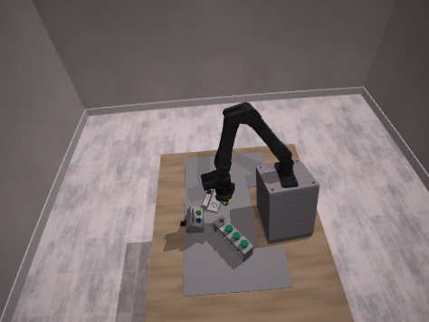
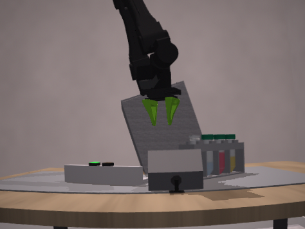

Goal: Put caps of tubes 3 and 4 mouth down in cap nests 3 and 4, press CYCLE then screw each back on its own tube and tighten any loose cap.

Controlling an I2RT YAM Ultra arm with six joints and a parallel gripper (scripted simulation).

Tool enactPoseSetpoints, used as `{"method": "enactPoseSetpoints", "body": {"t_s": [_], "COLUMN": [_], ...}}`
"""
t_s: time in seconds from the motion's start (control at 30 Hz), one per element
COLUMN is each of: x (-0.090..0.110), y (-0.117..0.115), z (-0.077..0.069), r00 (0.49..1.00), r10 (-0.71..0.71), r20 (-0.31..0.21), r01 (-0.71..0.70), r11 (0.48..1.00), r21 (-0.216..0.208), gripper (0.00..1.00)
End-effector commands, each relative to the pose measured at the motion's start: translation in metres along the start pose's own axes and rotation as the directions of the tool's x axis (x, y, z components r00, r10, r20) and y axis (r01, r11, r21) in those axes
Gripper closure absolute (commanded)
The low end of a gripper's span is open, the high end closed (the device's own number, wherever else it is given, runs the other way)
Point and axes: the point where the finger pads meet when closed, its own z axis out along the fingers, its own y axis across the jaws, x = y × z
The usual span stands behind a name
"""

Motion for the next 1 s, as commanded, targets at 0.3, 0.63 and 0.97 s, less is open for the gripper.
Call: {"method": "enactPoseSetpoints", "body": {"t_s": [0.3, 0.63, 0.97], "x": [-0.044, -0.077, -0.106], "y": [-0.068, -0.136, -0.193], "z": [-0.007, -0.008, -0.008], "r00": [0.997, 0.997, 0.997], "r10": [-0.062, -0.062, -0.062], "r20": [0.036, 0.037, 0.038], "r01": [0.062, 0.062, 0.062], "r11": [0.998, 0.998, 0.998], "r21": [-0.010, -0.008, -0.007], "gripper": [0.53, 0.53, 0.53]}}
